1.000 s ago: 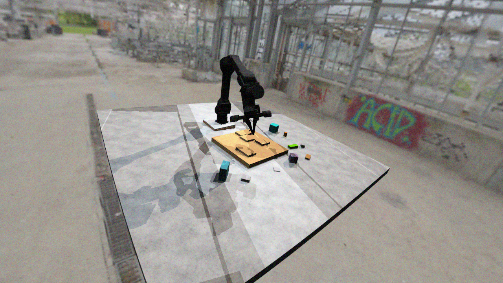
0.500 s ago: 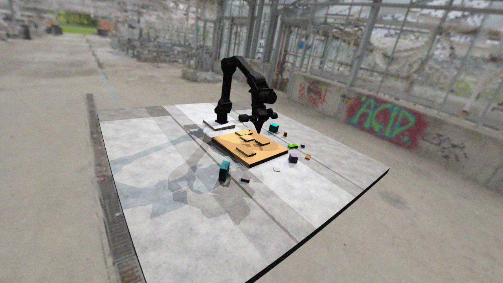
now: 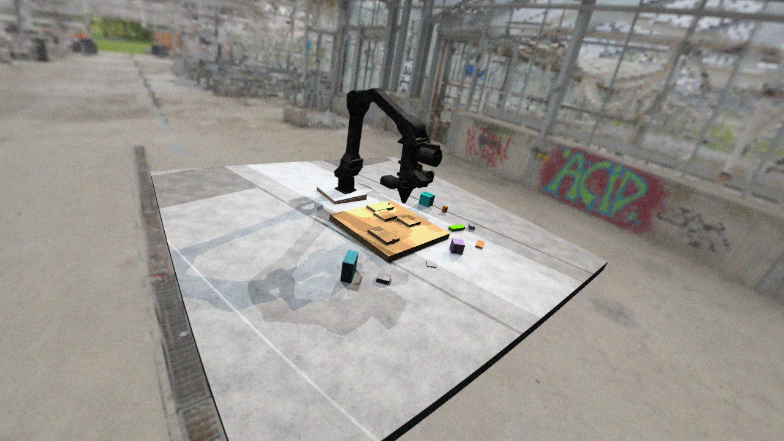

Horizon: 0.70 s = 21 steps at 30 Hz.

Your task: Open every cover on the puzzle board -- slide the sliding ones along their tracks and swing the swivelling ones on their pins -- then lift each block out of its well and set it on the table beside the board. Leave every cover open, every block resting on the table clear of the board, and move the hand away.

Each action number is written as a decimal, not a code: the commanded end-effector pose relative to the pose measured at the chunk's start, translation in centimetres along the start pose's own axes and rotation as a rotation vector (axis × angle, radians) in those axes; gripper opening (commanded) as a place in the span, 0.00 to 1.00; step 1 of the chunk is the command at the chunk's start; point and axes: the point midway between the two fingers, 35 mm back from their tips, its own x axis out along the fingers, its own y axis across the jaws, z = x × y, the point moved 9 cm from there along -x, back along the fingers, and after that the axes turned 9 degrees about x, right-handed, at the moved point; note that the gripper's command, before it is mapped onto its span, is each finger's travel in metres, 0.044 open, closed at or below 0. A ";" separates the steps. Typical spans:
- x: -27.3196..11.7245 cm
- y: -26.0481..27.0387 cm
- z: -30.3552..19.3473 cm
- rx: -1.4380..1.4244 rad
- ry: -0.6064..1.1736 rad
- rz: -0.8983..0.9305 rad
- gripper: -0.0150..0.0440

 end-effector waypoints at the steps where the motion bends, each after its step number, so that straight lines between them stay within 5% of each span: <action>1: 0.2 0.9 -1.2 -0.086 0.034 -0.031 0.25; 21: 0.3 1.1 -1.4 -0.102 0.040 -0.036 0.25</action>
